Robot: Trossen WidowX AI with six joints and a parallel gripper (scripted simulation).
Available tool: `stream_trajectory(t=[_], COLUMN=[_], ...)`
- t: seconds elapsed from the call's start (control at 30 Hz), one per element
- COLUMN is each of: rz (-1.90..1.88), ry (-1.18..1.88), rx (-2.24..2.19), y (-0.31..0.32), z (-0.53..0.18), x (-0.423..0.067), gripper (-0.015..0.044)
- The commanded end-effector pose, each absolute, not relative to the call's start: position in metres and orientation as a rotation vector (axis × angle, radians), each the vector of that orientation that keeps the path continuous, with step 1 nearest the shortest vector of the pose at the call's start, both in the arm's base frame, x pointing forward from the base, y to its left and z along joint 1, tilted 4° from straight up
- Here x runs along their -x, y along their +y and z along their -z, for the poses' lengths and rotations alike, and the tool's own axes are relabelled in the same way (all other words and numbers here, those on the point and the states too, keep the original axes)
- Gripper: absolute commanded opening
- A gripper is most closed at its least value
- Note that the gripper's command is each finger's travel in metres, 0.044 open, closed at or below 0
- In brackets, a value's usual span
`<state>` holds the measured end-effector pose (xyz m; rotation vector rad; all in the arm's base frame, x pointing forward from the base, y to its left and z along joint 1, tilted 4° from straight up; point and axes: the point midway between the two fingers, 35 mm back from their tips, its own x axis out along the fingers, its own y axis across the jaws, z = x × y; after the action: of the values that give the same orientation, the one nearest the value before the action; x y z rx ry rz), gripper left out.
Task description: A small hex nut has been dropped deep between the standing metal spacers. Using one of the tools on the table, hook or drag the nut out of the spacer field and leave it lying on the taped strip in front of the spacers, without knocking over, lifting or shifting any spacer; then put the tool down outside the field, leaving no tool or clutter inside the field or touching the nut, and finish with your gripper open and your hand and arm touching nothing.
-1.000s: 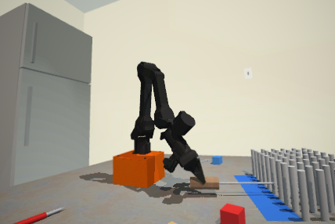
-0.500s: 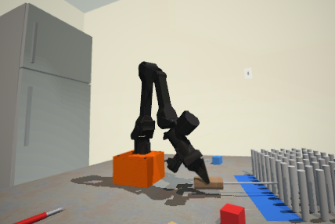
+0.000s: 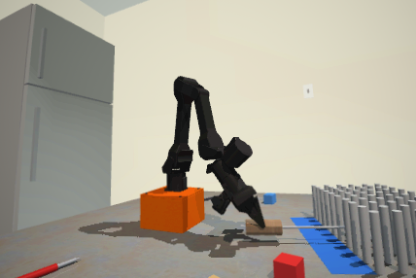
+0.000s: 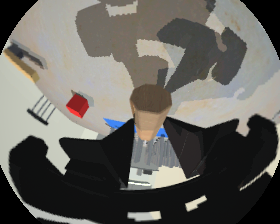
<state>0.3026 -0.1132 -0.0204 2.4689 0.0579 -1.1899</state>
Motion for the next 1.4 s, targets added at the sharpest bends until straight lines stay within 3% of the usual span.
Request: stream_trajectory(t=[0.0, 1.37], rz=[1.186, 1.183], ry=[0.053, 0.054], rx=[-2.47, -2.474], y=[-0.113, -0.106], z=[0.019, 0.017], x=[-0.308, -0.338], gripper=[0.0, 0.0])
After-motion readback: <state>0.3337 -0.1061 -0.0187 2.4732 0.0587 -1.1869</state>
